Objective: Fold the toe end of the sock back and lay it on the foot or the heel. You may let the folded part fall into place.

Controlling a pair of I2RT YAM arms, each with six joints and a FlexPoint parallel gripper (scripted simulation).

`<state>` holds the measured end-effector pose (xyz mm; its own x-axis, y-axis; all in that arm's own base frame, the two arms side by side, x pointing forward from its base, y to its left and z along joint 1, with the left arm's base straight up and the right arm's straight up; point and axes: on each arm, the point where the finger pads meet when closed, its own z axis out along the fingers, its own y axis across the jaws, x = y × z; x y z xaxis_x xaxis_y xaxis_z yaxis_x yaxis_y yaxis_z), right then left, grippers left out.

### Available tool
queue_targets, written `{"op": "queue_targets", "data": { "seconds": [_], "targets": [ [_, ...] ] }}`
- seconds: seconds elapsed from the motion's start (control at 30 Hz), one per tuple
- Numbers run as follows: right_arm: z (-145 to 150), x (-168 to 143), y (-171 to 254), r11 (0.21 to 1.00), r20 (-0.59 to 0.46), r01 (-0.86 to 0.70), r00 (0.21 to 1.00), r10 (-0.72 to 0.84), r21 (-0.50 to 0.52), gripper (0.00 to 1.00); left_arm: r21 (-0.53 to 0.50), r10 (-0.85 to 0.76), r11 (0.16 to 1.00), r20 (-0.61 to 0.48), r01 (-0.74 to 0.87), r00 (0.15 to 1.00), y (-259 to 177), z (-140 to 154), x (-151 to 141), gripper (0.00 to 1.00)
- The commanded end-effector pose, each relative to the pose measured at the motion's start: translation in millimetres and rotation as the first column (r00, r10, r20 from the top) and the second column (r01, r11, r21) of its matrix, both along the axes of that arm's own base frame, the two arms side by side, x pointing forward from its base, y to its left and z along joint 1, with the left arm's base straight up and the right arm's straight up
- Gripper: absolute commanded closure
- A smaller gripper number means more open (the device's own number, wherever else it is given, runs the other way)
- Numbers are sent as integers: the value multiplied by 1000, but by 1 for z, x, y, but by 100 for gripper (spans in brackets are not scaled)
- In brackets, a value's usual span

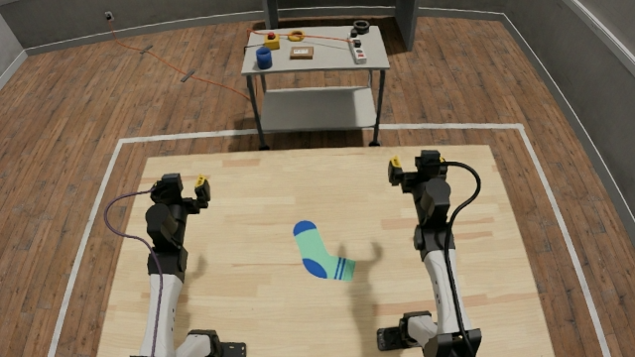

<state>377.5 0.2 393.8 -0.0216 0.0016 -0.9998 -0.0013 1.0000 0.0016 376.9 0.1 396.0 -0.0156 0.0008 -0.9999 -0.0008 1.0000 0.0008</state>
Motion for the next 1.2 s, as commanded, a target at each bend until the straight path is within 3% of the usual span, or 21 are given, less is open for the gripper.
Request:
{"op": "queue_targets", "data": {
  "seconds": [0.0,0.57,0.6,0.77,1.03,1.17],
  "targets": [
    [8,-2,0,1000,22,1,1000,-1,-2,0,-1,-1,1000,16,1,1000,0,6,-2,0],
    [8,-2,0,1000,22,1,1000,-1,-2,0,-1,-1,1000,16,1,1000,0,6,-2,0],
    [-28,6,8,1000,-76,-24,997,25,18,66,-1,-1,1000,16,1,1000,0,6,-2,0],
    [-22,9,21,995,-115,-49,992,60,91,66,-1,-1,1000,16,1,1000,0,6,-2,0],
    [-74,14,50,977,-307,-71,943,132,203,66,-1,-1,1000,16,1,1000,0,6,-2,0],
    [-83,15,56,973,-342,-67,929,142,221,66,-1,-1,1000,16,1,1000,0,6,-2,0]
  ]
}}
